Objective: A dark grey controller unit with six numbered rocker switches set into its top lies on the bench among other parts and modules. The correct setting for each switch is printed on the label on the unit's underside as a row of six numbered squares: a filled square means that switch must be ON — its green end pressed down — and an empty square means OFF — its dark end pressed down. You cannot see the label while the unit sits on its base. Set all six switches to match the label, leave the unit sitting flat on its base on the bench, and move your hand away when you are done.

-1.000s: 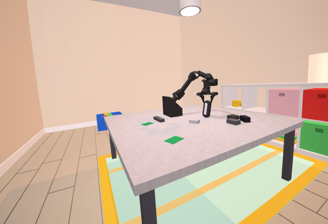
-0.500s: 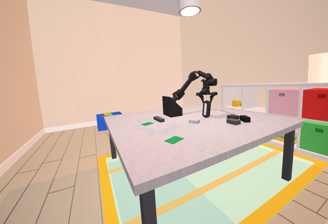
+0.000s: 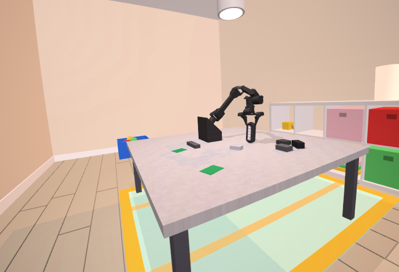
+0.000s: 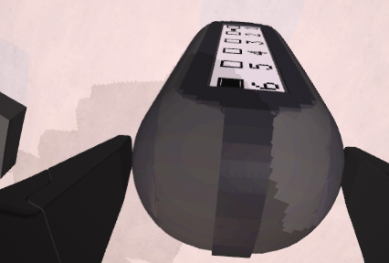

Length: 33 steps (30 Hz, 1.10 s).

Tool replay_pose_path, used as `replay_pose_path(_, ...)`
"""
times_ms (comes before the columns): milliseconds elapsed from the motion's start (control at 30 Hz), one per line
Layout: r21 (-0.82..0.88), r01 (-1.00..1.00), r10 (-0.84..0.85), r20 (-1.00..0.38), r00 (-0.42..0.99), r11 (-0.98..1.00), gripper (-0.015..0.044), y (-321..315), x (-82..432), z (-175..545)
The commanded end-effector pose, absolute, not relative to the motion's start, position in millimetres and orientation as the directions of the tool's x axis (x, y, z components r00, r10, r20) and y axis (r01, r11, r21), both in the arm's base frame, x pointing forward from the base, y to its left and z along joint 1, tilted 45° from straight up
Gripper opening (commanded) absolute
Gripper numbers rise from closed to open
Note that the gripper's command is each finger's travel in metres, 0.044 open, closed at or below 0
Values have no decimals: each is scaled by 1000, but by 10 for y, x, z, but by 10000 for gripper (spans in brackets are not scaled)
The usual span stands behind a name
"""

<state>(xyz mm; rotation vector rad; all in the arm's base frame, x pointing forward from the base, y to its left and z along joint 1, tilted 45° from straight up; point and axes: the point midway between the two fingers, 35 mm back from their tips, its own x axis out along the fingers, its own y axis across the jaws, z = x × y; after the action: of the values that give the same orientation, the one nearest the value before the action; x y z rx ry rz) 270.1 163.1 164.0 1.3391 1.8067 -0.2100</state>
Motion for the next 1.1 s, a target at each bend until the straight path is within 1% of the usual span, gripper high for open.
replay_pose_path(0,322,846,699,-710,-81,425,338,1640,2698,1558)
replay_pose_path(1067,322,846,699,-711,-81,425,338,1513,2832,1371)
